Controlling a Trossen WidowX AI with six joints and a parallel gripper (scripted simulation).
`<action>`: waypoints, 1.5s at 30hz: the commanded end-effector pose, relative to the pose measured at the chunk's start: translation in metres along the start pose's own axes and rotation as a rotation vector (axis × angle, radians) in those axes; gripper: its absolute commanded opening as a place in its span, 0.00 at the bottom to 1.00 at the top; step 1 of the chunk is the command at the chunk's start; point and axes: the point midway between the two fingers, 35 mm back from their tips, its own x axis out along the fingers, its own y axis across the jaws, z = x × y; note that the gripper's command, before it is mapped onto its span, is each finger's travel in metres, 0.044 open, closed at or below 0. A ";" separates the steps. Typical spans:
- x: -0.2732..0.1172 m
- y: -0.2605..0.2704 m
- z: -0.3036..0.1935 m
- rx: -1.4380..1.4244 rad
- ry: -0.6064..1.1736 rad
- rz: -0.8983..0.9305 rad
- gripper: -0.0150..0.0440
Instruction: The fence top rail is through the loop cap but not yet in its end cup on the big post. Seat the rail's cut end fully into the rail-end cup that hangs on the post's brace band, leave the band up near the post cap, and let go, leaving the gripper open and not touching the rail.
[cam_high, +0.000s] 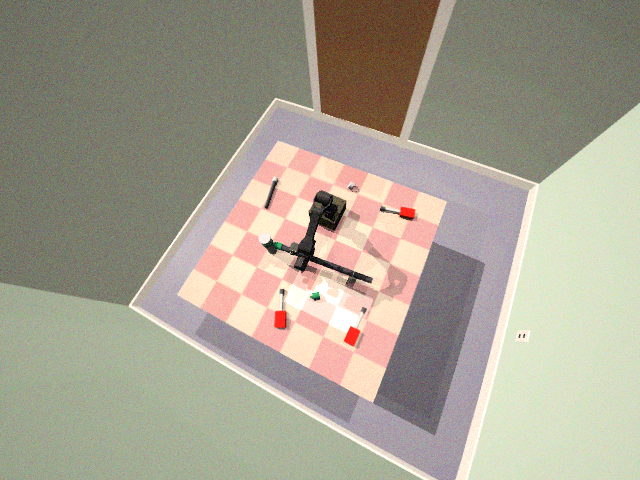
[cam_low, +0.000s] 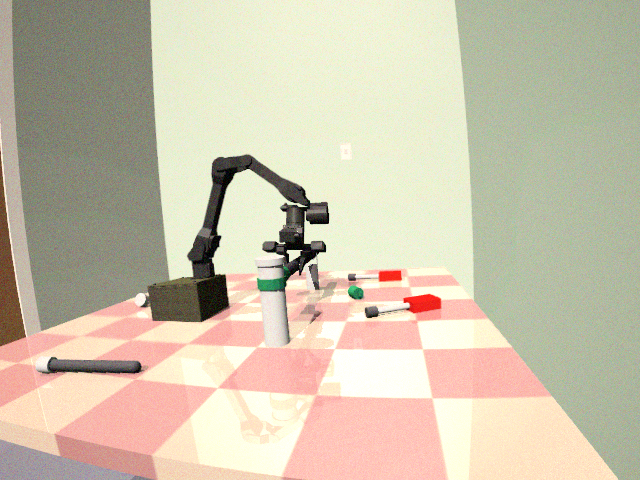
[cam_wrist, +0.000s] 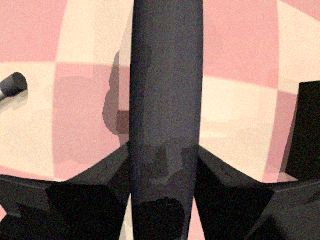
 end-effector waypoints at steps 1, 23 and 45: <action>0.000 0.000 0.000 0.000 0.000 0.000 0.25; -0.002 -0.001 0.002 0.003 -0.008 -0.001 0.25; -0.004 0.000 0.005 0.002 -0.013 0.000 0.25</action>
